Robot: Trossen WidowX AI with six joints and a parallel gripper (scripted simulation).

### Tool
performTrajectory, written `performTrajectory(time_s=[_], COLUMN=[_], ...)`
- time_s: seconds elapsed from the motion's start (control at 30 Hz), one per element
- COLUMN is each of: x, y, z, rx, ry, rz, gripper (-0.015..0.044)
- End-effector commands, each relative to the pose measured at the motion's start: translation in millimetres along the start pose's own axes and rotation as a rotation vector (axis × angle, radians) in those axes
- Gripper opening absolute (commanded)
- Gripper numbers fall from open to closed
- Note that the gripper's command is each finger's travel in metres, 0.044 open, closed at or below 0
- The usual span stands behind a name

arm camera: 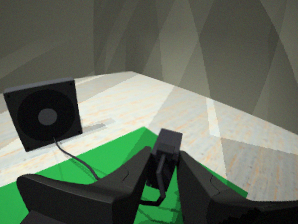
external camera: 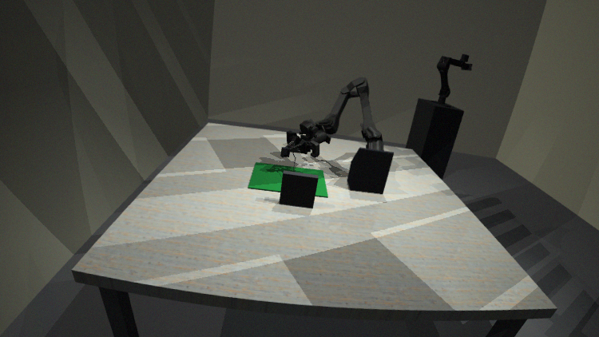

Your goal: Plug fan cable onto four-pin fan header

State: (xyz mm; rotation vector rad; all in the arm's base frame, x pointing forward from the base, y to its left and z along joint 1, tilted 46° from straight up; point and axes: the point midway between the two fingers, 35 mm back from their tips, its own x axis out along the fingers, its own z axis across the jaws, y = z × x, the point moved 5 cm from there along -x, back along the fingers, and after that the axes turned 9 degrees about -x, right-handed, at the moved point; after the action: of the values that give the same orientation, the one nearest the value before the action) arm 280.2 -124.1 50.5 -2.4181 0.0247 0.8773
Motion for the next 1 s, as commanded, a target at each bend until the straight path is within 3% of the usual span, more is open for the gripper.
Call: performTrajectory(time_s=[0.0,0.97], x=[-0.1,3.7], y=[3.8,27.9], z=[-0.6,3.4], rx=[-0.004,-0.004], ry=[0.002,0.001], rz=[-0.004,-0.004], gripper=[0.0,0.0])
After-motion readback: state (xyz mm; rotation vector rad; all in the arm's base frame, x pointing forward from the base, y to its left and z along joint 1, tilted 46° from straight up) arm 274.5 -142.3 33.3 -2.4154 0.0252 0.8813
